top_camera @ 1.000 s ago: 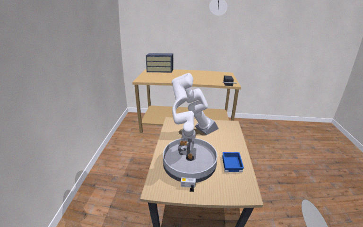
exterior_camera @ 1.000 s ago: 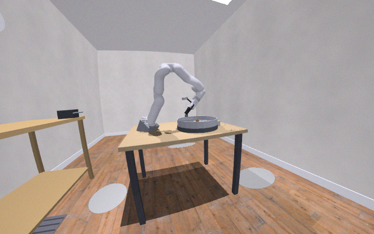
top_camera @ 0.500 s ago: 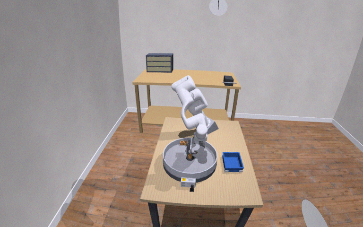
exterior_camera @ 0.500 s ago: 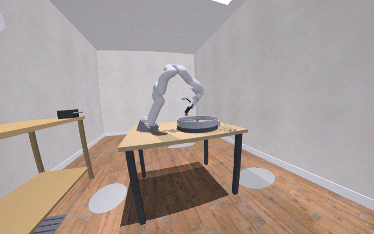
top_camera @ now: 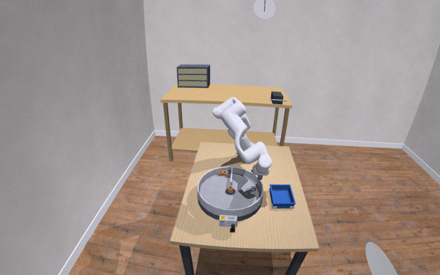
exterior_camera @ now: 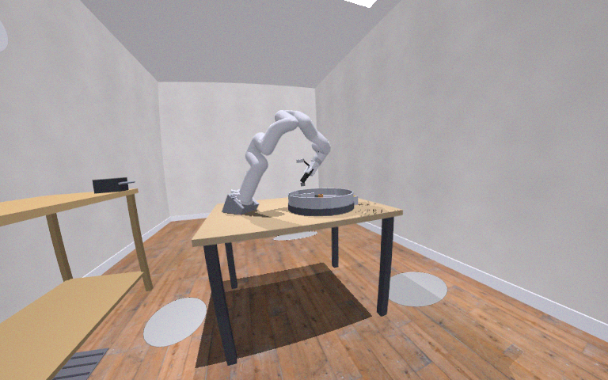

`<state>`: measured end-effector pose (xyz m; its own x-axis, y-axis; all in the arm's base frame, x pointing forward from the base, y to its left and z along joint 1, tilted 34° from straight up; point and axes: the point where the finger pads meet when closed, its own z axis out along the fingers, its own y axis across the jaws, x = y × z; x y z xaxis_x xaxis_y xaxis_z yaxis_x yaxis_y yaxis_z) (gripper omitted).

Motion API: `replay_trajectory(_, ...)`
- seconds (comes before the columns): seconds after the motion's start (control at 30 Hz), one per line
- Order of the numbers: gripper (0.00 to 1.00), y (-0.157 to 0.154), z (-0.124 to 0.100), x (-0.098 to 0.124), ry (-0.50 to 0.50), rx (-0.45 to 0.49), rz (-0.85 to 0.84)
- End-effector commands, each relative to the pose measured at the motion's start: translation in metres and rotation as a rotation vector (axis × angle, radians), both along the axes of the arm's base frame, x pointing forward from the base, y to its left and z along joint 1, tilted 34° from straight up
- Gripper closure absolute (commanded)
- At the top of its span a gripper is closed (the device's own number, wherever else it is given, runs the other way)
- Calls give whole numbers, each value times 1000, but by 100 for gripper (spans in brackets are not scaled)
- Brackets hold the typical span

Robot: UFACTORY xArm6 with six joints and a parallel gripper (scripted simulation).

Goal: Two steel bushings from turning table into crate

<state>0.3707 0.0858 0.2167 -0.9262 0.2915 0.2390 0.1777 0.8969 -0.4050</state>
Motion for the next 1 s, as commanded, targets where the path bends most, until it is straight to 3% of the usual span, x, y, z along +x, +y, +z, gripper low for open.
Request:
replay_trajectory(0.0,100,35,-10,22,2,-2,-2)
replay_trajectory(0.53,100,122,-37,68,2,-2,-2)
replay_trajectory(0.97,100,140,-43,78,2,-2,-2)
